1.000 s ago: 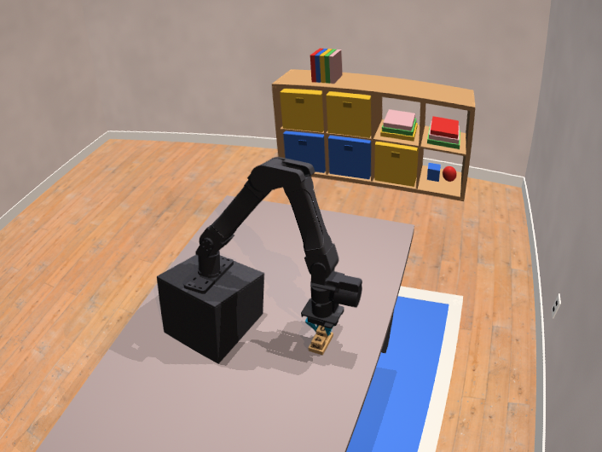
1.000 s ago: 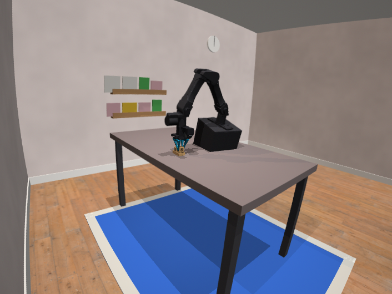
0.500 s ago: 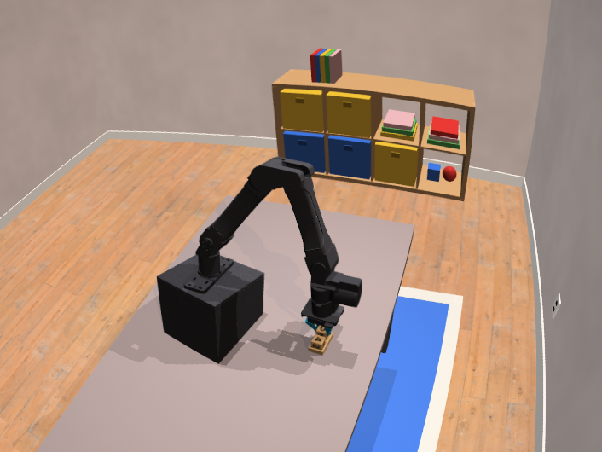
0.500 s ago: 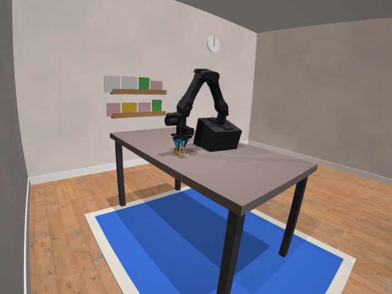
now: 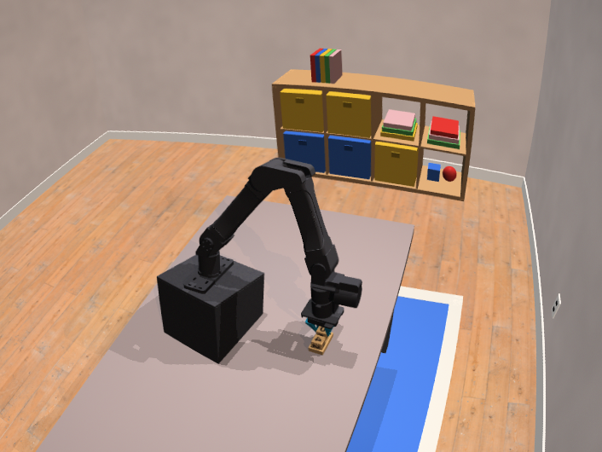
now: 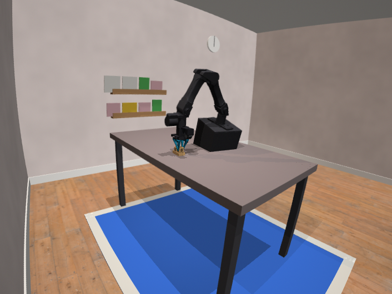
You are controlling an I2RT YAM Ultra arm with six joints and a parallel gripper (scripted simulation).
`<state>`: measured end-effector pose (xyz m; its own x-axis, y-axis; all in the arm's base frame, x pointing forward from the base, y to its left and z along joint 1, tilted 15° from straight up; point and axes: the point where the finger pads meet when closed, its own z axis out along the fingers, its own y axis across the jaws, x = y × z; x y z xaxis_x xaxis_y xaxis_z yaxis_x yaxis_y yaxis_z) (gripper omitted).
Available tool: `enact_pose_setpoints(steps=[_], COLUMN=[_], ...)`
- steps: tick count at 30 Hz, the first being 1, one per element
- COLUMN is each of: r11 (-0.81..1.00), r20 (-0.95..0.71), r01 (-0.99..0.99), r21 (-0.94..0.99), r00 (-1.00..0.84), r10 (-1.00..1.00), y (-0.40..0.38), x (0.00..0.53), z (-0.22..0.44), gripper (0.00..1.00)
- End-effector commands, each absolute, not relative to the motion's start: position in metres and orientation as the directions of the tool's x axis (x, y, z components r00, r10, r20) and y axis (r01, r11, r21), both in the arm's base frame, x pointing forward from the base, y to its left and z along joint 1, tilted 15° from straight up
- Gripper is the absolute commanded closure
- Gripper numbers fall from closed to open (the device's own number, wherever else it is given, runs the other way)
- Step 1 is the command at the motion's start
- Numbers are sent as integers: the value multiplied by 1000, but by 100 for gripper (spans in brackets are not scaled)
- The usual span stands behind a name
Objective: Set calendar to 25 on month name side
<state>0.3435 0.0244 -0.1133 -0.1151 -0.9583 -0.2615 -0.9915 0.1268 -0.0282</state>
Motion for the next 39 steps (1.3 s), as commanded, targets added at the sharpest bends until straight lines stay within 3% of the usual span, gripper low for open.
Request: enact_pose_setpoints(steps=[1,39], r11=[129,129], r20=[-263,-263], r01=[-991,-991], r21=[-37,-37], r00=[-115,-115], r10=[-958,-958], y=[24,26], x=[346,346], z=[-111,-118], gripper=[73,73])
